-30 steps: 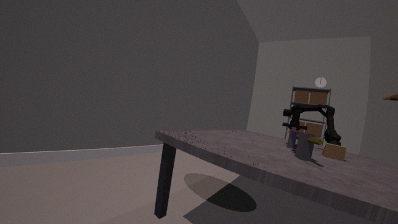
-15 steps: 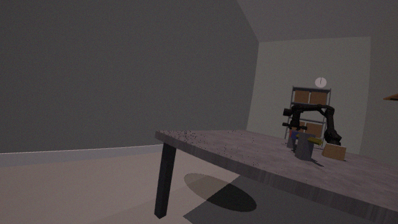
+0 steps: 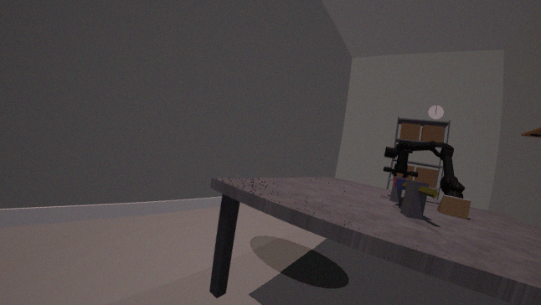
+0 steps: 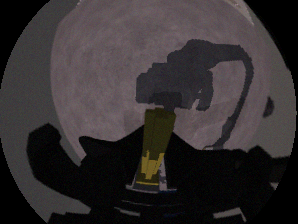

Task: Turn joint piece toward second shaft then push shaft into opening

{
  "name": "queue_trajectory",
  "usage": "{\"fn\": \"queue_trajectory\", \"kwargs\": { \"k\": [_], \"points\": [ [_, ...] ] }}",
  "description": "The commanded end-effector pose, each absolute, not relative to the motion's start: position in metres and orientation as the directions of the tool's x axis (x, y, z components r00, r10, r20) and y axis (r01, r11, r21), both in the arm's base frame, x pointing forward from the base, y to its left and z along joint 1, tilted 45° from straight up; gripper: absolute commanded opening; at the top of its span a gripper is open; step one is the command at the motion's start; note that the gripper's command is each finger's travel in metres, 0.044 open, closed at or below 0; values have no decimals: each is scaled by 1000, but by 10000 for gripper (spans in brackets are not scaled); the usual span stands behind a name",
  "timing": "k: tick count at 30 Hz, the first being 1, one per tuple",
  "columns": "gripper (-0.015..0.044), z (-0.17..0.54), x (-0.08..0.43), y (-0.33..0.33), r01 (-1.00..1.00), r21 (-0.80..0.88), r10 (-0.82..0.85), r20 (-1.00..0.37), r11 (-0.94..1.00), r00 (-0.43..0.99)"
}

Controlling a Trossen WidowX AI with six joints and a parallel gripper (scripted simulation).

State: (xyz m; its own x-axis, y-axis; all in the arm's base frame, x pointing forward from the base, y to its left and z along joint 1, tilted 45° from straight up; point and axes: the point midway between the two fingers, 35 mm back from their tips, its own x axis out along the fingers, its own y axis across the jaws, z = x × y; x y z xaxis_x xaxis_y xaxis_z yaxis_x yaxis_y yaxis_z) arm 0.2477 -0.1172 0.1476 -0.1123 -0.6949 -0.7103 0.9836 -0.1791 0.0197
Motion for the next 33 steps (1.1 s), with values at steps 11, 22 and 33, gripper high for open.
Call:
{"fn": "queue_trajectory", "kwargs": {
  "k": [11, 22, 33],
  "points": [
    [0, 131, 251, -101, 984, 21, -693, -713, -179, -111],
    [0, 127, 252, -97, 983, 21, -695, -710, -180, -112],
    [67, 127, 252, -97, 983, 21, -695, -710, -180, -112]
  ]
}}
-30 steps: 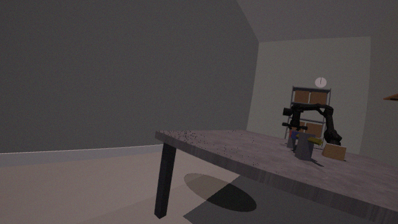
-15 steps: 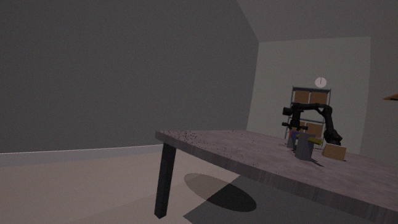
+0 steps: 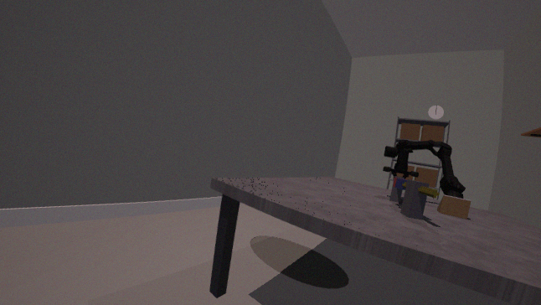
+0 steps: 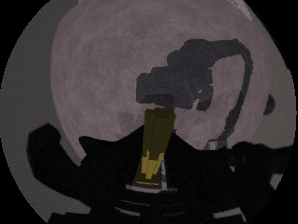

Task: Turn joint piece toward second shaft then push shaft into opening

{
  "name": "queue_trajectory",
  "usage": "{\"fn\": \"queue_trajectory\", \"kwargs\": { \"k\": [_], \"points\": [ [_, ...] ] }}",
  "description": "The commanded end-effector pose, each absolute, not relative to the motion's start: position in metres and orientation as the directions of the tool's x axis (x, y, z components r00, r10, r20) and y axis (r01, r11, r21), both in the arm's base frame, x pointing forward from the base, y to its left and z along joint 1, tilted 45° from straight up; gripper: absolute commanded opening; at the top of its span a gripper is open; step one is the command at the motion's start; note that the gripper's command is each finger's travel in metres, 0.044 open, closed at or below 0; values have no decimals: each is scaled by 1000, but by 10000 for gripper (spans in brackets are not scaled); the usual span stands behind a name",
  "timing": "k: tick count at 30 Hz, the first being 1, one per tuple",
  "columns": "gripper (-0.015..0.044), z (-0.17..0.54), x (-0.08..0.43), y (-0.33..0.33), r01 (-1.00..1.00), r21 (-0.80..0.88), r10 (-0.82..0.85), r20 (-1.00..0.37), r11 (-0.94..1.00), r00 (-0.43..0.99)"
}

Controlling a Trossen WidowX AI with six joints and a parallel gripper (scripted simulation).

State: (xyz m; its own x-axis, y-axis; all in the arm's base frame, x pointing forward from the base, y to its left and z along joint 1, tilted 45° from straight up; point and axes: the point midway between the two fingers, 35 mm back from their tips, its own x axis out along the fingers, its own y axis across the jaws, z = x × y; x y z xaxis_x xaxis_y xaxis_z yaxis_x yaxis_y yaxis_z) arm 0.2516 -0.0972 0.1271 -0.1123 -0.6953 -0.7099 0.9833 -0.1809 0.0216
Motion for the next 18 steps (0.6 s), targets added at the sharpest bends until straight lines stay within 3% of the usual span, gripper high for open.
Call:
{"fn": "queue_trajectory", "kwargs": {
  "k": [1, 4, 18],
  "points": [
    [67, 127, 252, -97, 983, 21, -695, -710, -180, -112],
    [67, 127, 252, -97, 983, 21, -695, -710, -180, -112],
    [434, 127, 252, -97, 983, 21, -695, -710, -180, -112]
  ]
}}
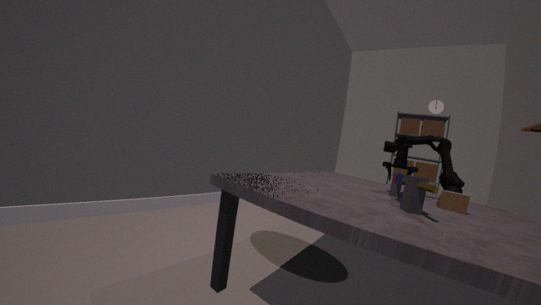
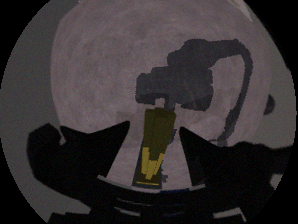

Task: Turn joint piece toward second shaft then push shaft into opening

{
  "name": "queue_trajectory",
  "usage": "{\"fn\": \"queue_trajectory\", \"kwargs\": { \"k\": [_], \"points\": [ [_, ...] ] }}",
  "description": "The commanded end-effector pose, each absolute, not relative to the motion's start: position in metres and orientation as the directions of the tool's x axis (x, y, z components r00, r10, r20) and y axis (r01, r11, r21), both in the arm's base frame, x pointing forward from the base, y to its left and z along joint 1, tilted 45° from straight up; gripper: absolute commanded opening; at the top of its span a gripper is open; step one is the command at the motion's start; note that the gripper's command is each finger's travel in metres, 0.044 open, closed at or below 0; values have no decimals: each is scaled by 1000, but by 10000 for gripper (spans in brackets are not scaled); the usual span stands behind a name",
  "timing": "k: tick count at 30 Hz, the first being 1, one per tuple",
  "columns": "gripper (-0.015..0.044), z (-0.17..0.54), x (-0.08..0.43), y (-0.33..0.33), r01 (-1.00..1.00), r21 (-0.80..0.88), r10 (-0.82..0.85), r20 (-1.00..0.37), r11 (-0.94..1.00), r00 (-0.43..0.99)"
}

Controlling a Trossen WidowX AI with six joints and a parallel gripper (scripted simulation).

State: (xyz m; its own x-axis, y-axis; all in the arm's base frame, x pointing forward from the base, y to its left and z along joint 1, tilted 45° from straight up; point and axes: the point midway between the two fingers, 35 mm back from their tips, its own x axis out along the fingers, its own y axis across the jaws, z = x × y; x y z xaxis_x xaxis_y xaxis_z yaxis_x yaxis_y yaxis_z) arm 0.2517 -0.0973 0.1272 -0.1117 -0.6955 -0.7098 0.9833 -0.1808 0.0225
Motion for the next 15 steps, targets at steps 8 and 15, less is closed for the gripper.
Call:
{"fn": "queue_trajectory", "kwargs": {
  "k": [8, 15],
  "points": [
    [440, 127, 252, -97, 983, 21, -695, -710, -180, -112],
    [440, 148, 255, -78, 984, 20, -692, -714, -179, -111]
  ]
}}
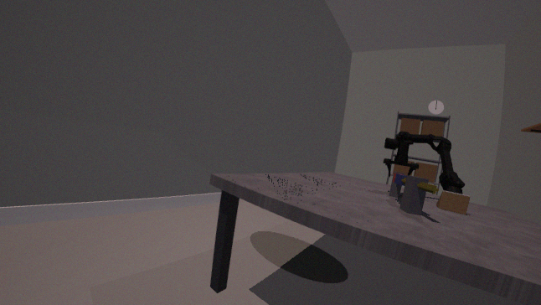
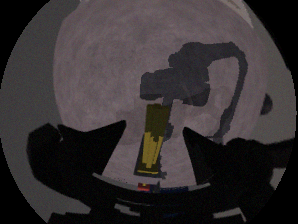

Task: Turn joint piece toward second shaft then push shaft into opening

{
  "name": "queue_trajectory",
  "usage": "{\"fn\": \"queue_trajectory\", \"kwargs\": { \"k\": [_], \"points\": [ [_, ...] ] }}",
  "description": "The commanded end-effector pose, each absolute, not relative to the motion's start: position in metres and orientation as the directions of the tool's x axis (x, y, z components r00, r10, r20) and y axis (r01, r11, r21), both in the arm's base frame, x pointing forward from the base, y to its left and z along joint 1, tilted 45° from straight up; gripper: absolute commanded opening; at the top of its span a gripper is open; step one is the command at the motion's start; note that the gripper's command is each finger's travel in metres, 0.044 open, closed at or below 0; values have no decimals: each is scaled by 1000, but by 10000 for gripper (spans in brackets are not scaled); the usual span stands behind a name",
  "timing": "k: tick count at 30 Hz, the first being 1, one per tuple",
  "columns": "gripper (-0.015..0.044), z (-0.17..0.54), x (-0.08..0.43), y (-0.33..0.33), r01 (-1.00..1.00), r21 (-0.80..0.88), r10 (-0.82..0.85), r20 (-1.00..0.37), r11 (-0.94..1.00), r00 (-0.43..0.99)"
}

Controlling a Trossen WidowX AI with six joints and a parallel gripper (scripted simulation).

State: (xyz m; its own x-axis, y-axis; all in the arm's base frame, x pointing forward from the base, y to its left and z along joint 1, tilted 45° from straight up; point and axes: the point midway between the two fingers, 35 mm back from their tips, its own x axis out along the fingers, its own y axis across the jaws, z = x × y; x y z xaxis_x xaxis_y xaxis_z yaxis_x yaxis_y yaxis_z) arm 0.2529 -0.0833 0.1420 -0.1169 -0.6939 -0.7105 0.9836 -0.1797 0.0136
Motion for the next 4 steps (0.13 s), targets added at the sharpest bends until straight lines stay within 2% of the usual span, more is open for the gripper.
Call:
{"fn": "queue_trajectory", "kwargs": {
  "k": [1, 4],
  "points": [
    [440, 148, 255, -78, 984, 20, -692, -714, -179, -111],
    [440, 157, 257, -68, 989, -12, -693, -712, -149, -113]
  ]
}}
